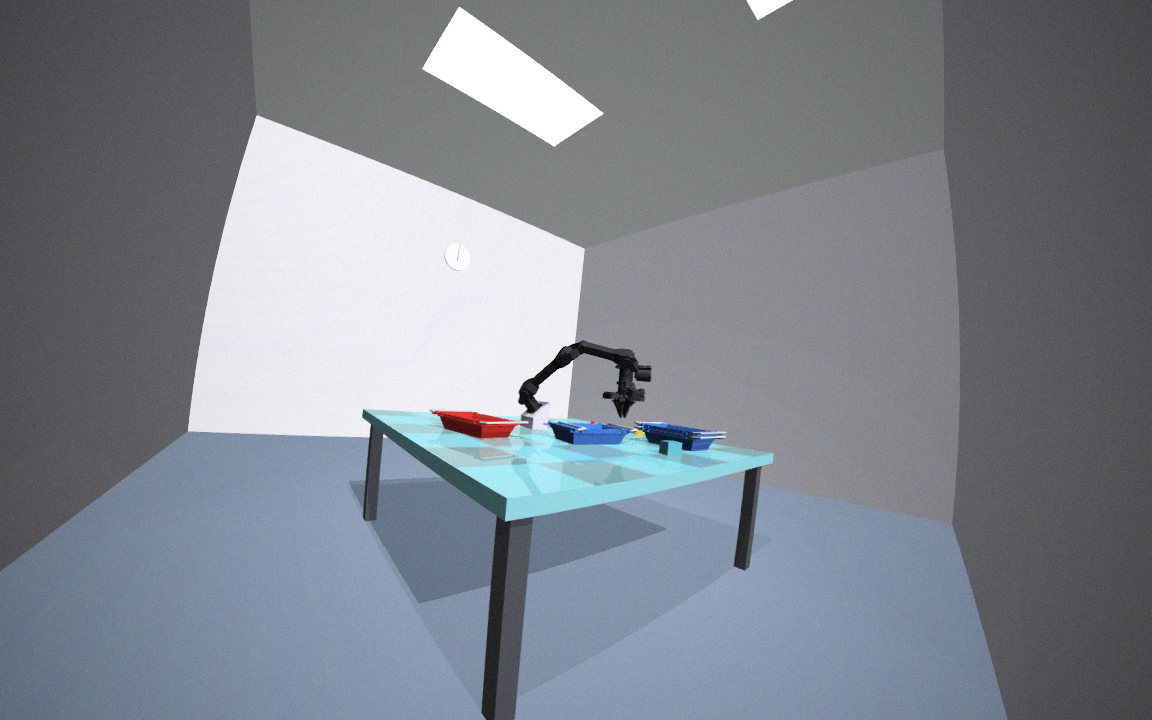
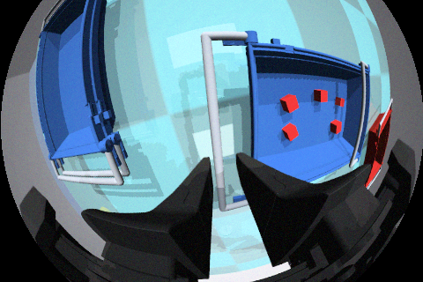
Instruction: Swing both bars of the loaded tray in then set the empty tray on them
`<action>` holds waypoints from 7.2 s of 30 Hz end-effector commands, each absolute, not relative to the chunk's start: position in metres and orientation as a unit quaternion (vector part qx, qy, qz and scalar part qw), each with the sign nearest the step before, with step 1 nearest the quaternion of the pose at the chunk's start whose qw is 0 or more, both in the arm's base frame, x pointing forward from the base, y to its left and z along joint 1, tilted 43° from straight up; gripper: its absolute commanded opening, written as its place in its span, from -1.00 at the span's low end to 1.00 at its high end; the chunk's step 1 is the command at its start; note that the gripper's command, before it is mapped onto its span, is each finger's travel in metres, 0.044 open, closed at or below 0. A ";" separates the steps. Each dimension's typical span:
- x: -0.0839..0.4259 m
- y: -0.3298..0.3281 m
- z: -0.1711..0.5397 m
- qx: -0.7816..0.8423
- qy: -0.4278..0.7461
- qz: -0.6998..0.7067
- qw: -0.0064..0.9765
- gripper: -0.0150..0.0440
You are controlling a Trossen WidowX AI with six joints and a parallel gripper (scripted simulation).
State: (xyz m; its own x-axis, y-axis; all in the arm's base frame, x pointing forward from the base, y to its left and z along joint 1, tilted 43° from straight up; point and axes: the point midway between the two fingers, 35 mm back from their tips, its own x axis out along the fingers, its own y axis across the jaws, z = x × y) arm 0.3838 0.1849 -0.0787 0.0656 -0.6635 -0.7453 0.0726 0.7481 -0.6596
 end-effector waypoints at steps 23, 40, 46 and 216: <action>0.386 0.146 -0.122 -0.234 0.631 -0.271 0.688 -0.21; 0.381 0.138 -0.073 -0.235 0.631 -0.271 0.688 -0.21; 0.380 0.124 -0.066 -0.235 0.631 -0.271 0.687 -0.21; 0.170 -0.171 0.222 0.625 -0.158 -0.672 0.364 1.00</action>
